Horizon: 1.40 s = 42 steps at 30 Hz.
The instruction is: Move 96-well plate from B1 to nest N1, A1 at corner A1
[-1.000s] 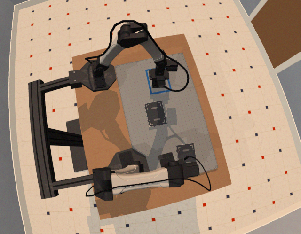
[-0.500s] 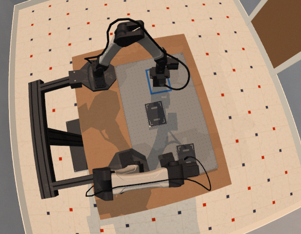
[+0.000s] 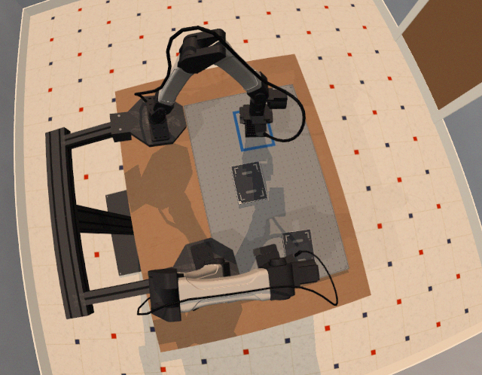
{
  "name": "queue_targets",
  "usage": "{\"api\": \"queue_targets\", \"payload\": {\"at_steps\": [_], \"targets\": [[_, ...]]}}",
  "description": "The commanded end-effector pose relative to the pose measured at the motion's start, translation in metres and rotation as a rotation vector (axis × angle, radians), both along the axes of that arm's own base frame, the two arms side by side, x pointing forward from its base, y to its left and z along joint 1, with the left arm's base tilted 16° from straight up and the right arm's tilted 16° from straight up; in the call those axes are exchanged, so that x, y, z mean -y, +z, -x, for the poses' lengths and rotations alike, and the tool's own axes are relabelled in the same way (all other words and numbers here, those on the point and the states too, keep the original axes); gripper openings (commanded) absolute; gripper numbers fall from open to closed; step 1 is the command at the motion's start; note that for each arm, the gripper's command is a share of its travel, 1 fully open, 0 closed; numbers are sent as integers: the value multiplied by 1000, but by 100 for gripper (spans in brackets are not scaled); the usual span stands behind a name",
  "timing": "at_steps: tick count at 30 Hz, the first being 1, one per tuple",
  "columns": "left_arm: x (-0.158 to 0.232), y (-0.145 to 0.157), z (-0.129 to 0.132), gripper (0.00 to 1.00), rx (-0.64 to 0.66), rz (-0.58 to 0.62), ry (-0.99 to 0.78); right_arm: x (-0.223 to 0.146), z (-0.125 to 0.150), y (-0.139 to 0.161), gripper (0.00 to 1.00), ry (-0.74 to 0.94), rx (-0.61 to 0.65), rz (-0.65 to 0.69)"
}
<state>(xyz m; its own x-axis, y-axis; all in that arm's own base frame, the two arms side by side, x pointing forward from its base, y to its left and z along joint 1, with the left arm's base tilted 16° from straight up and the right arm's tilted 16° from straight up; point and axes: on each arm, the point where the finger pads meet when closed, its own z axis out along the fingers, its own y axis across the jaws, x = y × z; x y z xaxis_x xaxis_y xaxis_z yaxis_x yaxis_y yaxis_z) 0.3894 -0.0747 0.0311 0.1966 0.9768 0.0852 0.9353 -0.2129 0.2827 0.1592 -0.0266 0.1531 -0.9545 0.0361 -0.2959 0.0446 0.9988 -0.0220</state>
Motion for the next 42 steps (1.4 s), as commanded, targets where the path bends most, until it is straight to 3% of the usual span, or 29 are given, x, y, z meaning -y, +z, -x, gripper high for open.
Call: {"api": "queue_targets", "payload": {"at_steps": [1, 17, 20, 21, 42], "targets": [[3, 23, -1, 0, 31, -1, 1, -1, 7, -10, 100, 1, -36, -12], [3, 44, 6, 0, 31, -1, 1, -1, 7, -10, 100, 1, -36, -12], [3, 44, 6, 0, 31, -1, 0, -1, 7, -10, 100, 1, -36, -12], [1, 19, 14, 0, -38, -19, -1, -1, 7, -10, 100, 1, -36, -12], [1, 30, 9, 0, -1, -2, 0, -1, 7, -10, 100, 1, -36, -12]]}}
